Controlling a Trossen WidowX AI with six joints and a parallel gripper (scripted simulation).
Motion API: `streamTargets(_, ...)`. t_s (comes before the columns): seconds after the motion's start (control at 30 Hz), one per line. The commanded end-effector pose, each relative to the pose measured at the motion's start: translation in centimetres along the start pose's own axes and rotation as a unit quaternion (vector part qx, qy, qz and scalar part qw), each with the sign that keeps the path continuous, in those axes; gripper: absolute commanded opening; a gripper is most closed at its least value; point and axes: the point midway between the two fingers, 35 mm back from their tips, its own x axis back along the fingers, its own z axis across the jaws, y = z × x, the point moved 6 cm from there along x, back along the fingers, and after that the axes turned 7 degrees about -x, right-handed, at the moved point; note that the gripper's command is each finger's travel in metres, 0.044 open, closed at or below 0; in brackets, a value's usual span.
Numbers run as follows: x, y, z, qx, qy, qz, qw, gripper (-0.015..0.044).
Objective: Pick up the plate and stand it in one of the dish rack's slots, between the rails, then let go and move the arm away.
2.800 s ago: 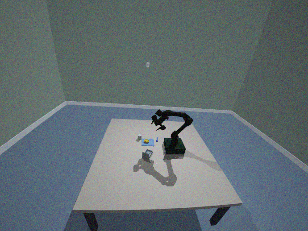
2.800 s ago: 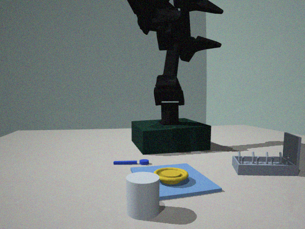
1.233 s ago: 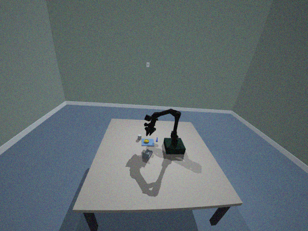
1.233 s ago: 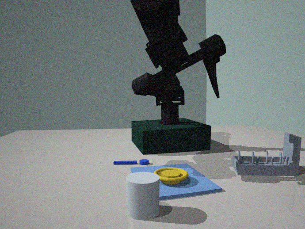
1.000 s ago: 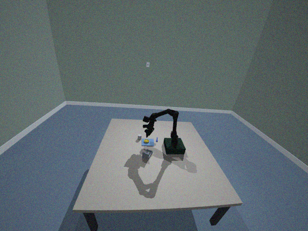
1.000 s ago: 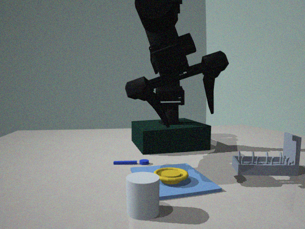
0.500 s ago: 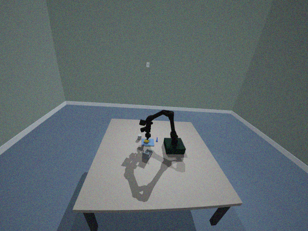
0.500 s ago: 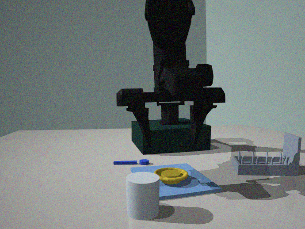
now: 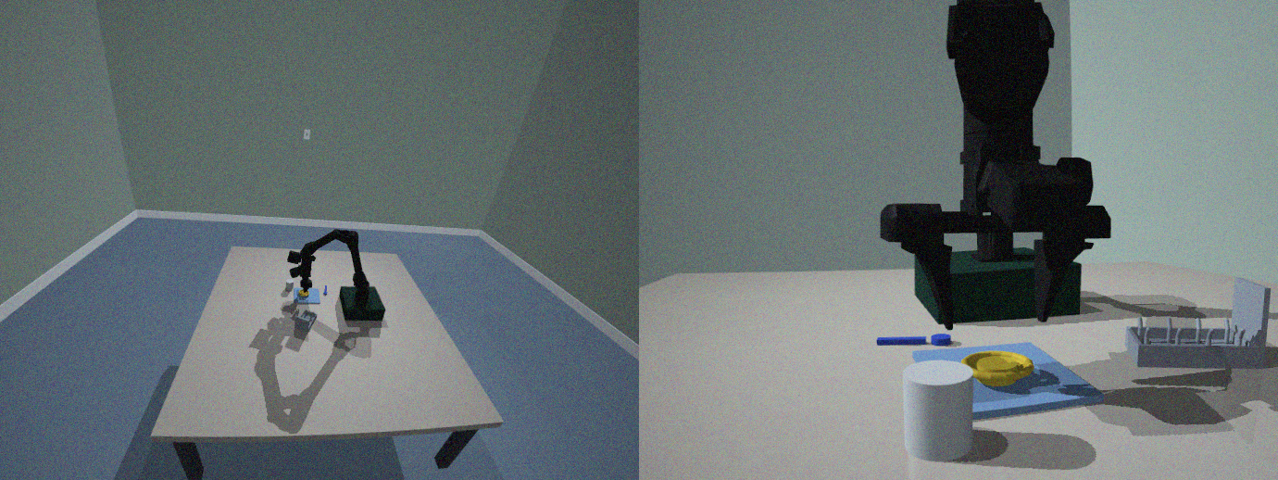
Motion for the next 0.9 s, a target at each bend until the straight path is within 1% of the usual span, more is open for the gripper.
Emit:
streamTargets(0.0,-0.7,-0.1,0.0,0.002,-0.002,0.002,1.000,0.0400)
streamTargets(0.87,-4.7,-0.1,0.1,0.002,-0.001,0.003,1.000,0.0400)
